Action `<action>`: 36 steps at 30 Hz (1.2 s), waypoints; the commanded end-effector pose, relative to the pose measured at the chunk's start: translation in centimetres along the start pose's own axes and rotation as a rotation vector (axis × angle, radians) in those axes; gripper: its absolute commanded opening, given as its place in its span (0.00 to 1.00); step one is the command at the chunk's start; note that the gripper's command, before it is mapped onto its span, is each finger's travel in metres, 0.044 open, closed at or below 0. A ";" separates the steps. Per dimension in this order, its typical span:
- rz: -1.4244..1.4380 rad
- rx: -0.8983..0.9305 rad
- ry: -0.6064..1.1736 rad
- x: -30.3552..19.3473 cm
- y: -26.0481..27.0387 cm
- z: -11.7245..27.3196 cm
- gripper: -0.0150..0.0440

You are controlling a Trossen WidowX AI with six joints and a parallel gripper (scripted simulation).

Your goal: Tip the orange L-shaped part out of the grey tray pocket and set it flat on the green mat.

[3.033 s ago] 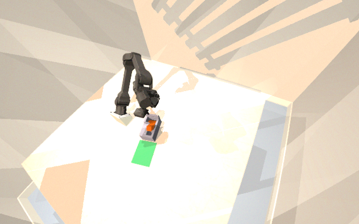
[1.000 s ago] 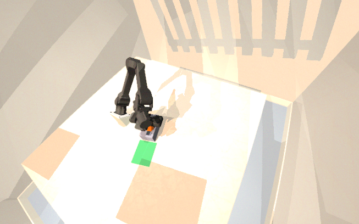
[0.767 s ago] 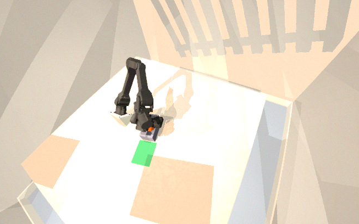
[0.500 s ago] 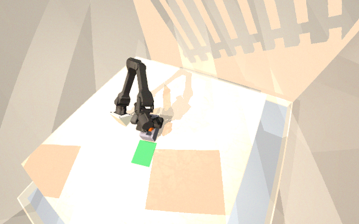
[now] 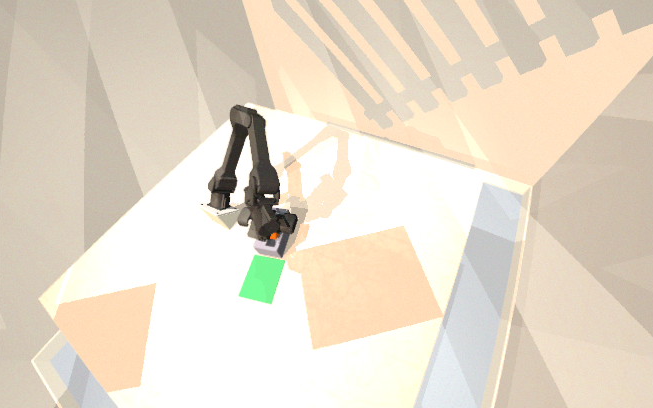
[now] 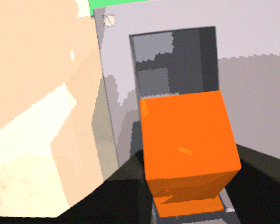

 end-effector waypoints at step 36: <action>-0.006 0.000 0.002 0.0 0.0 4.5 0.25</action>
Point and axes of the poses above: the point midway between the two fingers, 35 mm back from their tips, its own z axis back along the fingers, its own y axis across the jaws, x = y × z, the point moved 7 cm from there along z, back along the fingers, and after that the axes turned 7 degrees about z, right-handed, at the moved point
